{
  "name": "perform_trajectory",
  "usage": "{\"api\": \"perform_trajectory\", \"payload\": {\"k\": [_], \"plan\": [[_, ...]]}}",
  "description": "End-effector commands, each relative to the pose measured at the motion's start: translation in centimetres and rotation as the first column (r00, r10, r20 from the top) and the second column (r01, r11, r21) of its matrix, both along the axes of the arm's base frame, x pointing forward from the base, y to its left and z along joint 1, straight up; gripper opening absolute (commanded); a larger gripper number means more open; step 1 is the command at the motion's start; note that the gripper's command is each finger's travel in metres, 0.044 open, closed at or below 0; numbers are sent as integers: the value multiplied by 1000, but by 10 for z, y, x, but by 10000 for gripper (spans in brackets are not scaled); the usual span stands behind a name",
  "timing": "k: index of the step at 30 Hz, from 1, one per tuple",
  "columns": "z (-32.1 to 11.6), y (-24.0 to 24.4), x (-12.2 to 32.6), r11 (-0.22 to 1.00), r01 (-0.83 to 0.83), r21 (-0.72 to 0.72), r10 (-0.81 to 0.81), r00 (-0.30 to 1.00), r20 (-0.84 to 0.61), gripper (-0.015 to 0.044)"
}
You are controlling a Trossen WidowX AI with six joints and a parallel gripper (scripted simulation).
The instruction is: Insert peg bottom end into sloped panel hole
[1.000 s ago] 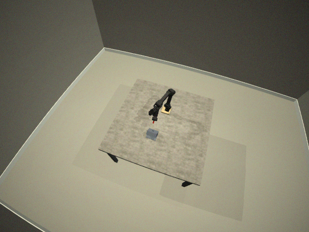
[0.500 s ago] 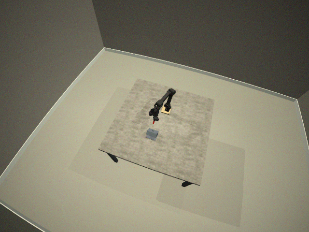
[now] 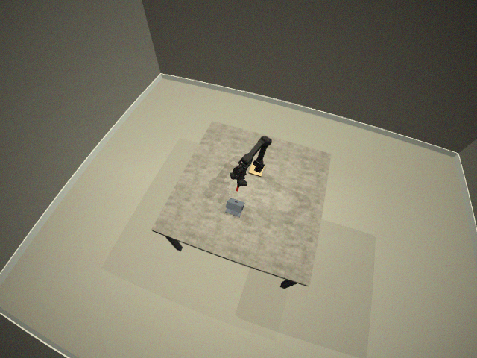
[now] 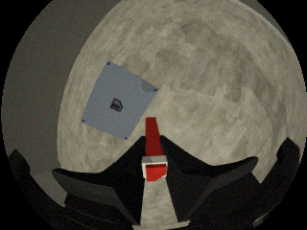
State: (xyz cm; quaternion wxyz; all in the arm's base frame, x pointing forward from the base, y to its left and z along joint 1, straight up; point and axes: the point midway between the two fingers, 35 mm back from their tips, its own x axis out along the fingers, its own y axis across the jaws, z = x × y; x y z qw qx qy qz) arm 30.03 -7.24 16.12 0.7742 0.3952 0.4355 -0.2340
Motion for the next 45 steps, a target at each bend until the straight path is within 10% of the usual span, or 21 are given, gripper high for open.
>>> {"api": "perform_trajectory", "payload": {"k": [1,45], "plan": [[1,2,0,999,-46,-24,46,999,15,0],[0,12,13,873,-394,-287,427,902,61,0]]}}
